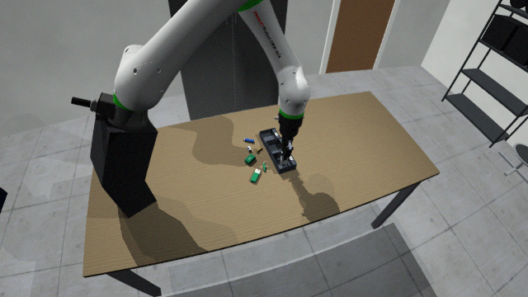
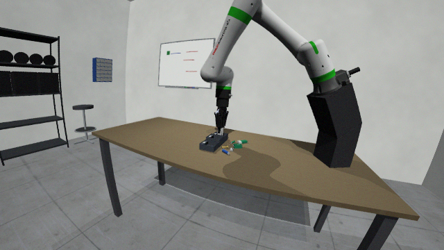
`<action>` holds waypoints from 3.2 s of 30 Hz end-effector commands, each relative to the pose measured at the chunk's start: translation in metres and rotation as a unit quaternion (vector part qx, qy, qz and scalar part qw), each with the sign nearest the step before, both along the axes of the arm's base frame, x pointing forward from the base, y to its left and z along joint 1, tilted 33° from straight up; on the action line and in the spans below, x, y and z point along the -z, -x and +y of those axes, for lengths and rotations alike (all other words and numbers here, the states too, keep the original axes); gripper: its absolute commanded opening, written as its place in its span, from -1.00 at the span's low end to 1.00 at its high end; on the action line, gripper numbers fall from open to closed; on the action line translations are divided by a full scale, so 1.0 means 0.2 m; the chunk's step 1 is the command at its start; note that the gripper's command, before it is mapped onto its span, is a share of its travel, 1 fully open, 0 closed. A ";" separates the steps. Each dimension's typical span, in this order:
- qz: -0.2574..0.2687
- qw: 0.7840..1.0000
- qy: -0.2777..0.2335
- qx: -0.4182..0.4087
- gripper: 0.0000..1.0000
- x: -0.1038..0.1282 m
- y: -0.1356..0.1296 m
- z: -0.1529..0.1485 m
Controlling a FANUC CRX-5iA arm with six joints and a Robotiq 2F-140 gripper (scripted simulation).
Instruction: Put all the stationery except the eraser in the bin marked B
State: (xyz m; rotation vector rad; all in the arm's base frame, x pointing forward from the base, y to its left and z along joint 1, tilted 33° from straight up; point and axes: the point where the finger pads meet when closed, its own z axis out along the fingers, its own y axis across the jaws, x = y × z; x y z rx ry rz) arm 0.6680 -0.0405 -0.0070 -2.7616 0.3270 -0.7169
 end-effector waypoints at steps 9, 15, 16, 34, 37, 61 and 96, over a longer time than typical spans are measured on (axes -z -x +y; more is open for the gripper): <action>0.000 1.000 0.000 0.000 -0.89 0.00 0.00 0.00; 0.000 1.000 0.000 0.000 -0.89 0.00 0.00 0.00; 0.000 1.000 0.000 0.000 -0.89 0.00 0.00 0.00; 0.000 1.000 0.000 0.000 -0.89 -0.06 0.03 -0.01; 0.000 1.000 0.000 0.000 -0.89 -0.07 0.04 -0.02; 0.000 1.000 0.000 0.000 -0.89 -0.25 0.15 -0.06; 0.000 1.000 0.000 0.000 -0.89 -0.21 0.12 0.38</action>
